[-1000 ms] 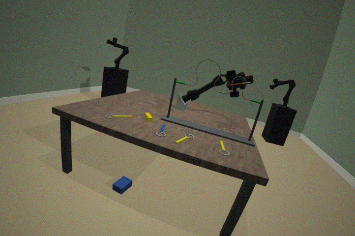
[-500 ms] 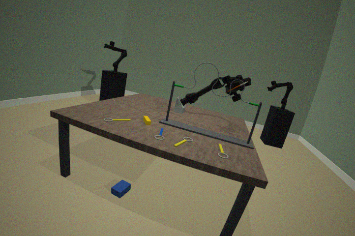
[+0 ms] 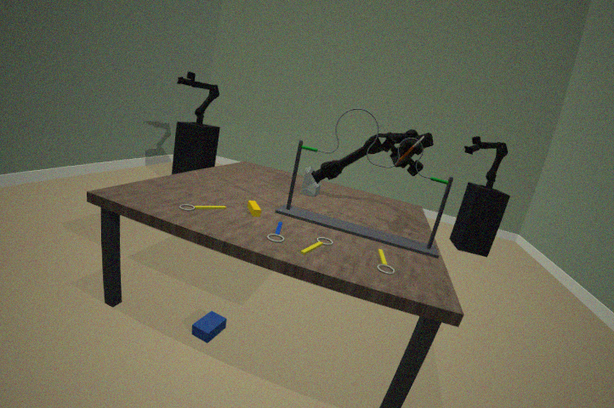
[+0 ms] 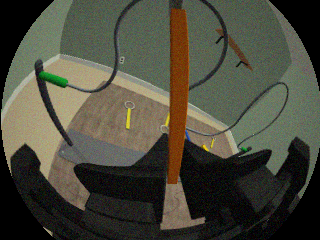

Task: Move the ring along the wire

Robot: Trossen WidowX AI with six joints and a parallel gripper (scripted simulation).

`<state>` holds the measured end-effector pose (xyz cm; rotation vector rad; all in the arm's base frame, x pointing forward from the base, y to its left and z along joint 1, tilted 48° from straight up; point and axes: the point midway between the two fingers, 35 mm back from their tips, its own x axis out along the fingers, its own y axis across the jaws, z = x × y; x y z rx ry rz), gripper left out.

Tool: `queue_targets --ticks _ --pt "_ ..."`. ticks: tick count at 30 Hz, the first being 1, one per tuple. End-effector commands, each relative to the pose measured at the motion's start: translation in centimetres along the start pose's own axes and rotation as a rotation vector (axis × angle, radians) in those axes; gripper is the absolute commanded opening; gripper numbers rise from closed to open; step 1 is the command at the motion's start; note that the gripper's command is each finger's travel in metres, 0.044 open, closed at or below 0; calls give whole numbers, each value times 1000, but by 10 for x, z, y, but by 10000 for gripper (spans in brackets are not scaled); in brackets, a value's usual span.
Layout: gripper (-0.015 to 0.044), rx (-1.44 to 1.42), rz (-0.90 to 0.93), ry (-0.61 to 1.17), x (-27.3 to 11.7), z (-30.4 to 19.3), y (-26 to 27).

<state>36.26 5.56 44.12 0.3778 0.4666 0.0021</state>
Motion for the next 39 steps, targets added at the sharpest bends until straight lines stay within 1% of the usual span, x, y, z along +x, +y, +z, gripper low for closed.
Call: queue_targets --ticks 1,39 --pt "-150 78 48 -8 -3 1 5" --pt "-150 813 481 -41 -13 22 50"
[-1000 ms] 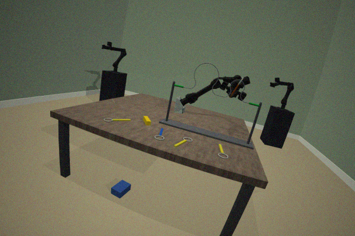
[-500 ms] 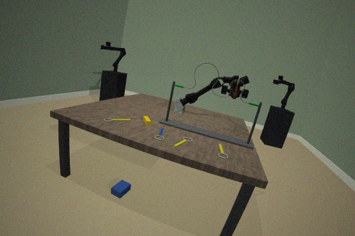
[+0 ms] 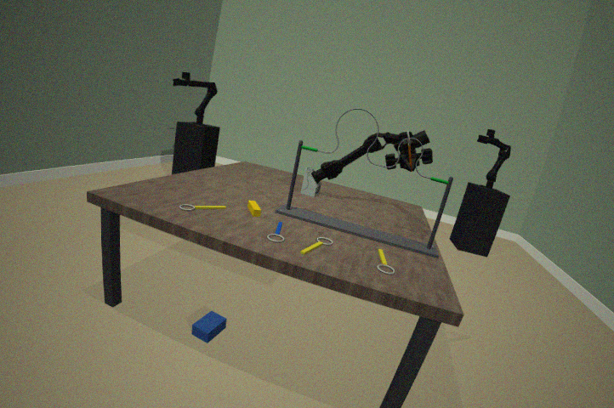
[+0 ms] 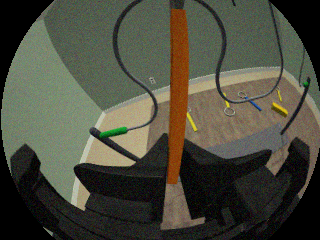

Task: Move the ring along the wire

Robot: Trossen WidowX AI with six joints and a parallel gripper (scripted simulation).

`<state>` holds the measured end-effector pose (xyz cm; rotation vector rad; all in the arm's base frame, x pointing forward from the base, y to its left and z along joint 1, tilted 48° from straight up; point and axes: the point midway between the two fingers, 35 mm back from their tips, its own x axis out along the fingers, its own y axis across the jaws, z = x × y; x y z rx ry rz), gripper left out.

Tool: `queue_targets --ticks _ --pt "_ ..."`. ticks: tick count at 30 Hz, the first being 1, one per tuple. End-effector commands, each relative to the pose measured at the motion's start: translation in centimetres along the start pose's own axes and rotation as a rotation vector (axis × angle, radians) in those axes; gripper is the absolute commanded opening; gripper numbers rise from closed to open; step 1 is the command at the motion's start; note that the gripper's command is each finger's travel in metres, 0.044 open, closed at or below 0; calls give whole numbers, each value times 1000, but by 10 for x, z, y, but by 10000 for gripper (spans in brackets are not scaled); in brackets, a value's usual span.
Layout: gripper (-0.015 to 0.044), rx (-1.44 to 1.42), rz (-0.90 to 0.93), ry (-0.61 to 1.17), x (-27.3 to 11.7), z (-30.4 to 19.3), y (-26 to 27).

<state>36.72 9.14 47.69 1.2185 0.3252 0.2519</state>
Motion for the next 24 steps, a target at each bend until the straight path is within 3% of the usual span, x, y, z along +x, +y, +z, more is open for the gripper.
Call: queue_targets --ticks 1,24 --pt "-150 75 51 -2 -2 0 7" --pt "-150 520 308 -28 -6 9 37"
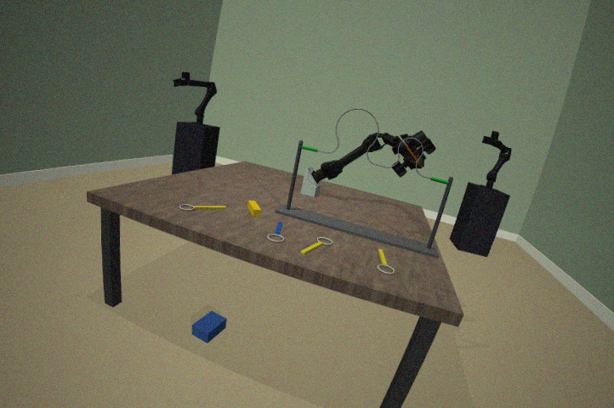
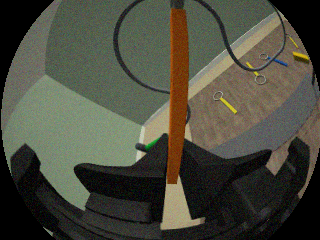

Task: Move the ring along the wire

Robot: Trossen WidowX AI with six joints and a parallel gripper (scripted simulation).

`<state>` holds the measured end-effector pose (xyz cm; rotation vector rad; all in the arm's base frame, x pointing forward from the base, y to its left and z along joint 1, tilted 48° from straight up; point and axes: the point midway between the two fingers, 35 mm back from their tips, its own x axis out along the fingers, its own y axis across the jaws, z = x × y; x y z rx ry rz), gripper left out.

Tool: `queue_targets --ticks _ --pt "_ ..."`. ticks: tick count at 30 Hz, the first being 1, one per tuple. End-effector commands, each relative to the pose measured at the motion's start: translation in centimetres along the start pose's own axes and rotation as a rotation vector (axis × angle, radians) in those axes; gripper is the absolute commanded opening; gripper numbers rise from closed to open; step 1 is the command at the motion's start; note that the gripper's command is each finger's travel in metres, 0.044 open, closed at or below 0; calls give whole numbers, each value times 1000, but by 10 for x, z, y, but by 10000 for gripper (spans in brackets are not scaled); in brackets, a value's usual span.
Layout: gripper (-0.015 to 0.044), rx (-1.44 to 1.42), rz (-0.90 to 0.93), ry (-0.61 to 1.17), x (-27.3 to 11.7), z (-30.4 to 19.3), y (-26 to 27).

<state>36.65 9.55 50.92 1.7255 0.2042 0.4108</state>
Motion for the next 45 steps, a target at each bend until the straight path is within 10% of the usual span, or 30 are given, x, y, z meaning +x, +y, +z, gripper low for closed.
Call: queue_targets --ticks 1,45 --pt "-150 75 50 -7 -2 0 7" --pt "-150 820 477 -52 -10 17 50"
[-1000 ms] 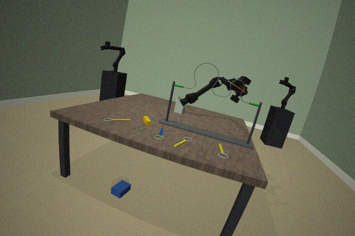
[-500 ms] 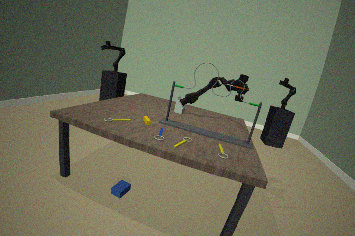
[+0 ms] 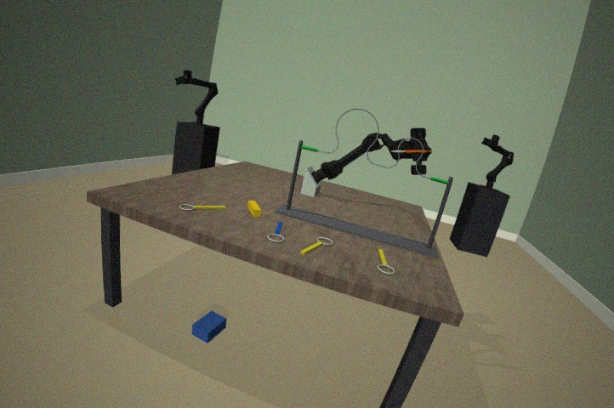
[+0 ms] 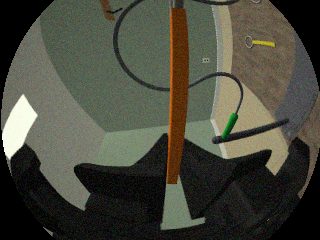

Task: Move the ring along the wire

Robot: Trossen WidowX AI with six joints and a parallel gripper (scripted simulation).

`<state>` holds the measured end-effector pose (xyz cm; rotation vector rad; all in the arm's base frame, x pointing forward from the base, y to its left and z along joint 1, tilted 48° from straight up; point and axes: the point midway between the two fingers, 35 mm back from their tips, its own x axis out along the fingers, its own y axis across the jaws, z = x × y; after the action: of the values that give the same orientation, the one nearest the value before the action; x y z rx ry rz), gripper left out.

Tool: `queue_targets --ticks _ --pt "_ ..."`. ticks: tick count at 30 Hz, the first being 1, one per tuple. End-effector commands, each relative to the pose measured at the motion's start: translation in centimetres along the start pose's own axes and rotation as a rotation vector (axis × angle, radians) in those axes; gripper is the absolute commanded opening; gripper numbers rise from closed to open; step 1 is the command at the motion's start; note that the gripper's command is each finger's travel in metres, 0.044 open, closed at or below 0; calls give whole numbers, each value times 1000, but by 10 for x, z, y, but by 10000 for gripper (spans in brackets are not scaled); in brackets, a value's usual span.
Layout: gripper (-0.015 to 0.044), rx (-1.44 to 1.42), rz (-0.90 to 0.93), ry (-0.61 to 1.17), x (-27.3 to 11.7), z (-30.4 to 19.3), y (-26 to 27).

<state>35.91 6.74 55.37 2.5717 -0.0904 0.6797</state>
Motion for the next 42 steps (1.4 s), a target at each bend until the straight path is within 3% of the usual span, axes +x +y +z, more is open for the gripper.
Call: queue_targets --ticks 1,21,42 --pt "-150 32 21 -3 0 0 0" --pt "-150 -119 -59 10 -2 -1 -37" --pt "-150 -548 -294 44 -19 23 -103"
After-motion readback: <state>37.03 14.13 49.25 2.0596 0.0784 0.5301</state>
